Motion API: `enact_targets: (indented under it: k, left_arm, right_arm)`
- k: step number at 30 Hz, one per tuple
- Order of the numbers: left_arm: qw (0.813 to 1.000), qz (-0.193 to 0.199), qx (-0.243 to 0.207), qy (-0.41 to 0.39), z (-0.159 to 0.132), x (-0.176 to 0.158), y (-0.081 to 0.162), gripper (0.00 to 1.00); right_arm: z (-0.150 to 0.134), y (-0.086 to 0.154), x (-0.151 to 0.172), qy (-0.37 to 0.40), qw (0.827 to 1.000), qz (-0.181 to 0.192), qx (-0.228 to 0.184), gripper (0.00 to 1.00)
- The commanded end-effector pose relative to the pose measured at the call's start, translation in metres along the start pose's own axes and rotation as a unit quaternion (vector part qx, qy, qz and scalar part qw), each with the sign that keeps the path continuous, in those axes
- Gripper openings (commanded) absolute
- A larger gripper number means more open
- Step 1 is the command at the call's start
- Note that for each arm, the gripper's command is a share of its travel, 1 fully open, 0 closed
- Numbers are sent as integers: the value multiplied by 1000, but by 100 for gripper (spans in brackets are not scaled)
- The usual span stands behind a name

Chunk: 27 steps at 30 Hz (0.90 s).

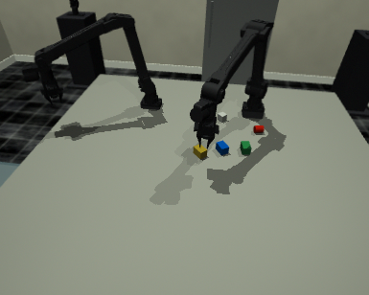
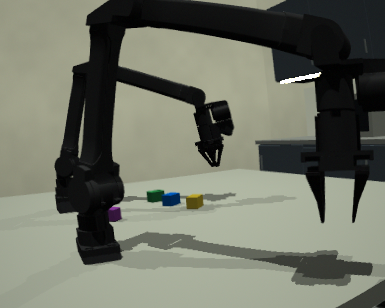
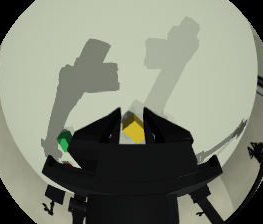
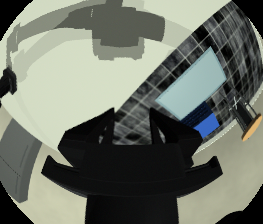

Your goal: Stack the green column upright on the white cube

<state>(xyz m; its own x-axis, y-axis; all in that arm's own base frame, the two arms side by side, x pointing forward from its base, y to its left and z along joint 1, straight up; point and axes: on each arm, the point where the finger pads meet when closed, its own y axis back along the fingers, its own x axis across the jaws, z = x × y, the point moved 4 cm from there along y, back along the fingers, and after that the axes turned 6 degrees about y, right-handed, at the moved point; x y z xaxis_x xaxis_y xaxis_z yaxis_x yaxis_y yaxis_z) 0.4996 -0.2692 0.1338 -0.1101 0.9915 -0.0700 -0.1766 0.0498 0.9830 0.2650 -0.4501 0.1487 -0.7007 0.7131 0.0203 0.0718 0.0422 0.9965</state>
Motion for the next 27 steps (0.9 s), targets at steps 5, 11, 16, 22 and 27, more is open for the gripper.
enact_targets:
  k: [5, 11, 16, 22, 27]
  left_arm:
    - [1000, -4, -5, 0, 3, -2, 6, 30]
    - [1000, -4, -5, 0, 3, -2, 6, 30]
    - [1000, -4, -5, 0, 3, -2, 6, 30]
    - [999, -4, -15, 30, -10, 9, 9, 75]
    - [995, 7, -37, 88, -44, 36, 13, 100]
  right_arm:
    - [-1, 5, -2, -1, 1000, -6, 1, 46]
    - [-1, 5, -2, -1, 1000, -6, 1, 46]
    - [-1, 5, -2, -1, 1000, -6, 1, 46]
    - [-1, 5, -2, -1, 1000, -6, 1, 46]
    - [-1, 5, -2, -1, 1000, -6, 1, 46]
